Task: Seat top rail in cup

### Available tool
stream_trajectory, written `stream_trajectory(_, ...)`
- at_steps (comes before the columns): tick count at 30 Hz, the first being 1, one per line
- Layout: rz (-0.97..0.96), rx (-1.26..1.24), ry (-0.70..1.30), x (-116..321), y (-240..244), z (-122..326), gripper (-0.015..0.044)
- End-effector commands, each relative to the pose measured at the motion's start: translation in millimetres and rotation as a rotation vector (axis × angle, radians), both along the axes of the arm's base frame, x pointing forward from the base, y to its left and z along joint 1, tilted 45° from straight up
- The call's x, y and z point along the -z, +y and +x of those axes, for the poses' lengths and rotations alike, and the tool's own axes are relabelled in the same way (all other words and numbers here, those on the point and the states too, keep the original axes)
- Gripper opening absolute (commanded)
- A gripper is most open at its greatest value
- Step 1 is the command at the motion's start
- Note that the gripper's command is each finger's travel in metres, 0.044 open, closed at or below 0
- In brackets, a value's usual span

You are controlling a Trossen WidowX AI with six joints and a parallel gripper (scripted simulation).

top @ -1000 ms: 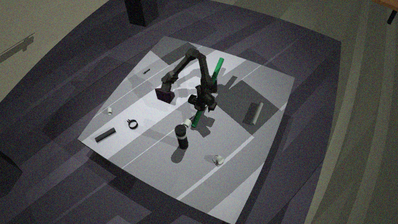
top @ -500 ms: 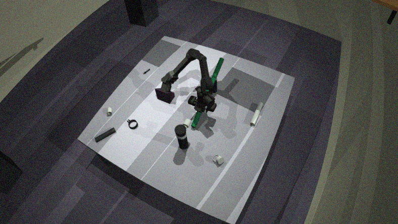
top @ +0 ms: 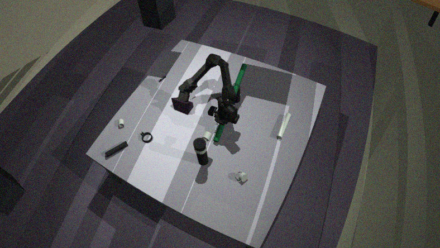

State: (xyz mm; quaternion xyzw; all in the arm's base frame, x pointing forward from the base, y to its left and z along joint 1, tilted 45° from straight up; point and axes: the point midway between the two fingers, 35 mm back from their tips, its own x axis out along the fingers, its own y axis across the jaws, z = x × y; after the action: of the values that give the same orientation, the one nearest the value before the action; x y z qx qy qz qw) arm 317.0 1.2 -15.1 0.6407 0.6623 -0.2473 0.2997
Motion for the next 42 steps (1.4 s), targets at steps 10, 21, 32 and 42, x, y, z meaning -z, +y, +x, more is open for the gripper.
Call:
stream_trajectory(10,-0.039,0.005,0.000,-8,-12,0,0.0000)
stream_trajectory(21,-0.325,0.038,0.005,-43,-70,-5,0.0000)
stream_trajectory(32,-0.346,0.040,0.008,-46,-74,-7,0.0000)
stream_trajectory(42,-0.340,0.038,0.009,-46,-74,-7,0.0000)
